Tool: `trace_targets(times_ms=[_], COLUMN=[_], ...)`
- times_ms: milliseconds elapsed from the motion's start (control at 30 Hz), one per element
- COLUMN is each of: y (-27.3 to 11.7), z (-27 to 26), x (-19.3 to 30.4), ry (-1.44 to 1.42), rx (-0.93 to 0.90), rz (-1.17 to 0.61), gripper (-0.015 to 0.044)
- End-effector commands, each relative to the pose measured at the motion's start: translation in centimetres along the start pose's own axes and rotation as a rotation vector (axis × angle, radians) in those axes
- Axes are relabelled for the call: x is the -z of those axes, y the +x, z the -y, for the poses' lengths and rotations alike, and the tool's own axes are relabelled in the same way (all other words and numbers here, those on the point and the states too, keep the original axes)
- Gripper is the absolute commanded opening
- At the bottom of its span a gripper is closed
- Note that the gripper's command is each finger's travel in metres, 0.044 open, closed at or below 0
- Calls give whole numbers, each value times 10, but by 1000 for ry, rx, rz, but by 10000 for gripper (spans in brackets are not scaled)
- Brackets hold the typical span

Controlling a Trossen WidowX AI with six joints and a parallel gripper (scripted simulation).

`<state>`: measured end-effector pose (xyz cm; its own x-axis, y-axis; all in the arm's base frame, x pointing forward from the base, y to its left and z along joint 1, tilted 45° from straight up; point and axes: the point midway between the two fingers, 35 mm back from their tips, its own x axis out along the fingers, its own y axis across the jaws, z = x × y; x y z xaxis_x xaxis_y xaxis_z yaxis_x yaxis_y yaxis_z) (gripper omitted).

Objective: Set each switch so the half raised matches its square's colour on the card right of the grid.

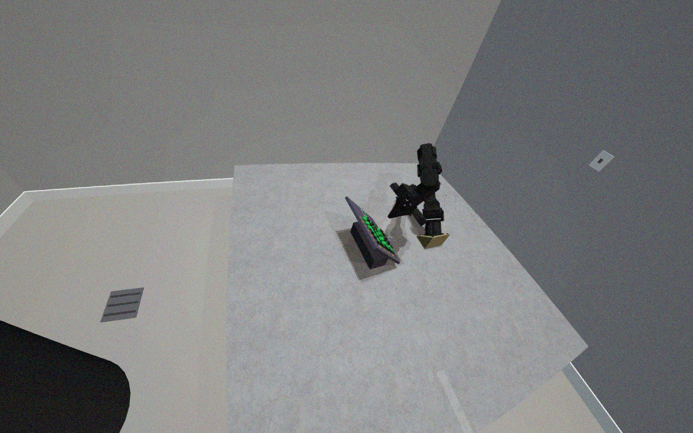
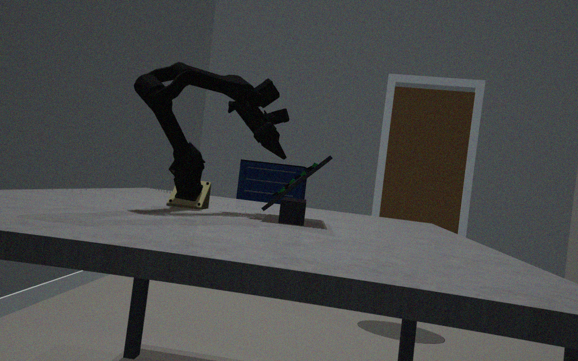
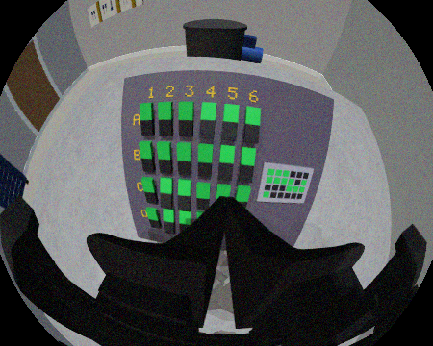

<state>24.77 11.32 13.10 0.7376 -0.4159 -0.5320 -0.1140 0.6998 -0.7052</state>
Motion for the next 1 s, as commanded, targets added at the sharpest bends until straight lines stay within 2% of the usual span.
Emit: trace_targets(times_ms=[0,133,300,967], y=[0,1,33,57], z=[22,22,22,23], x=[4,4,4,4], ry=[-2,-1,-1,0], rx=[2,1,2,4], rz=[-2,-1,24,27], gripper=[0,0,0,0])
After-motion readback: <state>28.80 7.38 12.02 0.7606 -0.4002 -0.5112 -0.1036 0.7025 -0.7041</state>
